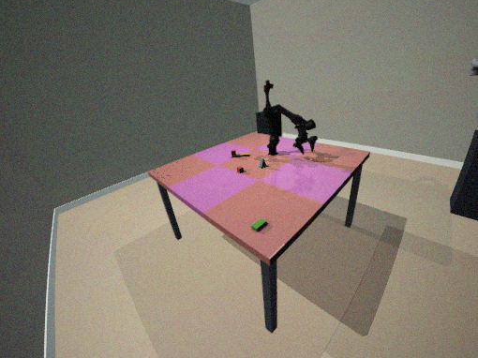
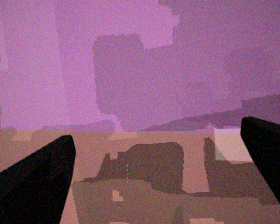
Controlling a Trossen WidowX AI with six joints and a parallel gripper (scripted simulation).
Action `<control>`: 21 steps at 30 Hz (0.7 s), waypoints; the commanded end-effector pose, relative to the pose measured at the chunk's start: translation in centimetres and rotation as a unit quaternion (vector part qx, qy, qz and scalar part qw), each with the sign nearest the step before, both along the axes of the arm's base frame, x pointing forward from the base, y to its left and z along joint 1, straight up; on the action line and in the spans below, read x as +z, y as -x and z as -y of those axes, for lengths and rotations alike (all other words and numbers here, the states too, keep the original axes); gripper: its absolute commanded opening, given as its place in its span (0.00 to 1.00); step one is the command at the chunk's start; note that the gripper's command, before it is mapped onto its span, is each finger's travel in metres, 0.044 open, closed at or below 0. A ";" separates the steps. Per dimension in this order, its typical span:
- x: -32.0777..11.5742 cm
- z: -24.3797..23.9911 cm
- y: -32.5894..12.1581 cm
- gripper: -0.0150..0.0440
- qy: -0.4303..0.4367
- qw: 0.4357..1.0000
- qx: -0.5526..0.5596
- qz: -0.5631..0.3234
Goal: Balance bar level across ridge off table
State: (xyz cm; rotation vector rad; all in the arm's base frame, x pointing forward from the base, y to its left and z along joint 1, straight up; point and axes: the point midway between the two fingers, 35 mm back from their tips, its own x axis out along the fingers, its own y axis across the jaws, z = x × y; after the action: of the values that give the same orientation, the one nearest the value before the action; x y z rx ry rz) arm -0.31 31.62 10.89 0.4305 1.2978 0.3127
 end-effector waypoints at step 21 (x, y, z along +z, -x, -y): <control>0.3 1.8 -7.8 0.79 0.066 0.996 0.022 0.063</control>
State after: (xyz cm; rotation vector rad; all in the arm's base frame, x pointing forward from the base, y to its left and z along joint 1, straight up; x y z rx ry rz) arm 6.80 30.05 11.14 0.2879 1.2039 0.2810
